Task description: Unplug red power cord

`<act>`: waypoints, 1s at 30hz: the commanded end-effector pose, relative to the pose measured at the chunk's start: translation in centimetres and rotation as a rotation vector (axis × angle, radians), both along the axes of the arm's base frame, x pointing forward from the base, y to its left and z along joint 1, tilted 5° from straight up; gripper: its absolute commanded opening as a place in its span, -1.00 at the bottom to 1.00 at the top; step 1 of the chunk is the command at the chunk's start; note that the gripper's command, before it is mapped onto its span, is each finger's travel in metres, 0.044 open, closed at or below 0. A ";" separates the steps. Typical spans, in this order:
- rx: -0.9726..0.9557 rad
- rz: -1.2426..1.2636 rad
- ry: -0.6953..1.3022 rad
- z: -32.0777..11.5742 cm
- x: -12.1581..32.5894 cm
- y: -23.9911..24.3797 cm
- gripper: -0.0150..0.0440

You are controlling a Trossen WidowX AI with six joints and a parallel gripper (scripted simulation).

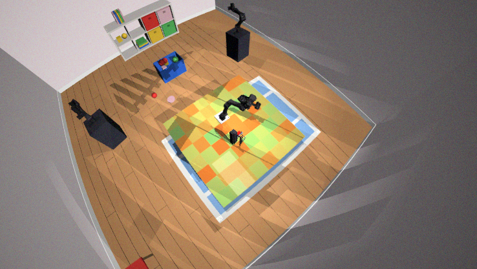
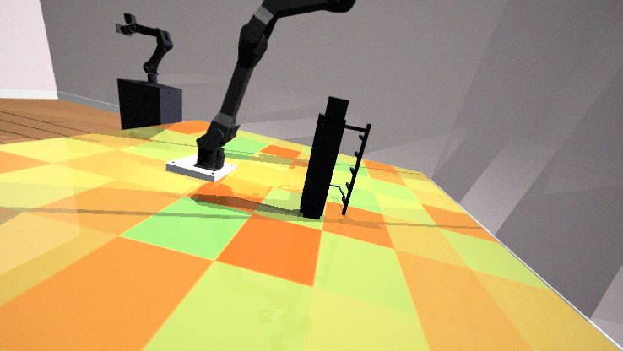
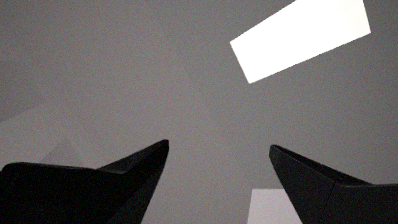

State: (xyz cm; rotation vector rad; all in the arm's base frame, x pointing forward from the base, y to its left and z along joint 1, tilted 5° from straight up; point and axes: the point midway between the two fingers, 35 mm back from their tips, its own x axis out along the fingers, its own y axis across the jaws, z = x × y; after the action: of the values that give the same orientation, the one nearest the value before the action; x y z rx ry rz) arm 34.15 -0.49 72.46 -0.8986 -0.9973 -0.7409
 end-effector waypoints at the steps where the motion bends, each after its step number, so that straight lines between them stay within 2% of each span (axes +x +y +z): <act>1: -0.002 -0.002 0.010 -0.1 0.2 0.0 0.78; 9: -0.090 -0.055 0.454 -7.8 9.2 0.5 0.06; 15: -0.170 -0.075 0.800 -16.0 14.0 0.7 0.05; 20: -0.248 -0.073 1.107 -24.4 16.2 0.8 0.05; 25: -0.326 -0.052 1.395 -32.6 16.3 0.9 0.05; 30: -0.406 -0.010 1.681 -40.5 14.4 0.9 0.05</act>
State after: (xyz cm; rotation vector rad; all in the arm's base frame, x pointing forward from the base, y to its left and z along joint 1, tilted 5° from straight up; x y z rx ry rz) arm 50.14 0.41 38.02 -1.3968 0.2300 0.1749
